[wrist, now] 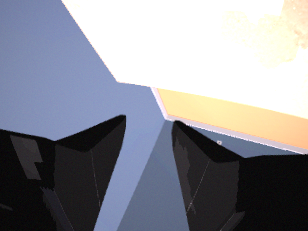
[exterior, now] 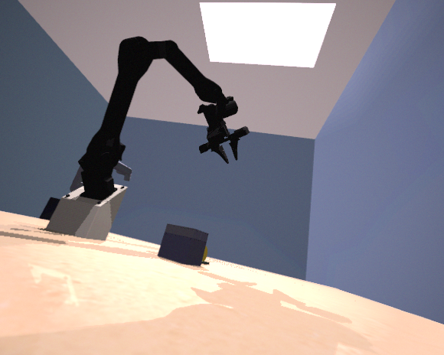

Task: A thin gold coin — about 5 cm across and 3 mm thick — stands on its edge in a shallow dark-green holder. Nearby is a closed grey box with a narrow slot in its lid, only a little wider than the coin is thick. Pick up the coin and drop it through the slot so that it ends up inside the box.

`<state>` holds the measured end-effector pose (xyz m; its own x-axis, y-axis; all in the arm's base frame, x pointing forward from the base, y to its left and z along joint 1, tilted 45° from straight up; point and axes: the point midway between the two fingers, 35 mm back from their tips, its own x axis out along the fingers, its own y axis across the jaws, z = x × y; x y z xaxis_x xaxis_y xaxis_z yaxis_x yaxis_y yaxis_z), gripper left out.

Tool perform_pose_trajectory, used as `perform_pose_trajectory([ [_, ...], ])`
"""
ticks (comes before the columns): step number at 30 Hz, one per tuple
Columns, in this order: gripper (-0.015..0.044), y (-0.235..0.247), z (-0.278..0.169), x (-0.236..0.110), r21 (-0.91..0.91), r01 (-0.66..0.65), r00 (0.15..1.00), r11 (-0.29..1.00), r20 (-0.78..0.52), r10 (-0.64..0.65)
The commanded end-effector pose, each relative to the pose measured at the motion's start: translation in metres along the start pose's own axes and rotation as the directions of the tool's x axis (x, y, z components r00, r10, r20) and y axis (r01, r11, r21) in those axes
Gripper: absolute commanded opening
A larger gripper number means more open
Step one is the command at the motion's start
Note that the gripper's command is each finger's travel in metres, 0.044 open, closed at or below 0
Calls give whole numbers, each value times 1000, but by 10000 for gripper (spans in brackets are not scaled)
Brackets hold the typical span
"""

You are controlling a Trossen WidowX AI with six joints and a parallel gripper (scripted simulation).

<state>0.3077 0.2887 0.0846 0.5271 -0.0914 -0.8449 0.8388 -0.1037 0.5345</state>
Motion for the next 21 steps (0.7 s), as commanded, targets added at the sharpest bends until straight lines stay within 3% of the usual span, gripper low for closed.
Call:
perform_pose_trajectory([
  [1, 161, -8, 53, 46, 33, 70, 974, 997, 214, -76],
  [5, 161, -18, 108, 81, 77, 143, 899, 987, 406, -161],
  [11, 161, -44, 196, 114, 165, 261, 693, 951, 653, -304],
  [18, 161, -49, 203, 122, 176, 274, 666, 945, 675, -319],
  [21, 161, -58, 224, 141, 175, 274, 665, 946, 676, -318],
])
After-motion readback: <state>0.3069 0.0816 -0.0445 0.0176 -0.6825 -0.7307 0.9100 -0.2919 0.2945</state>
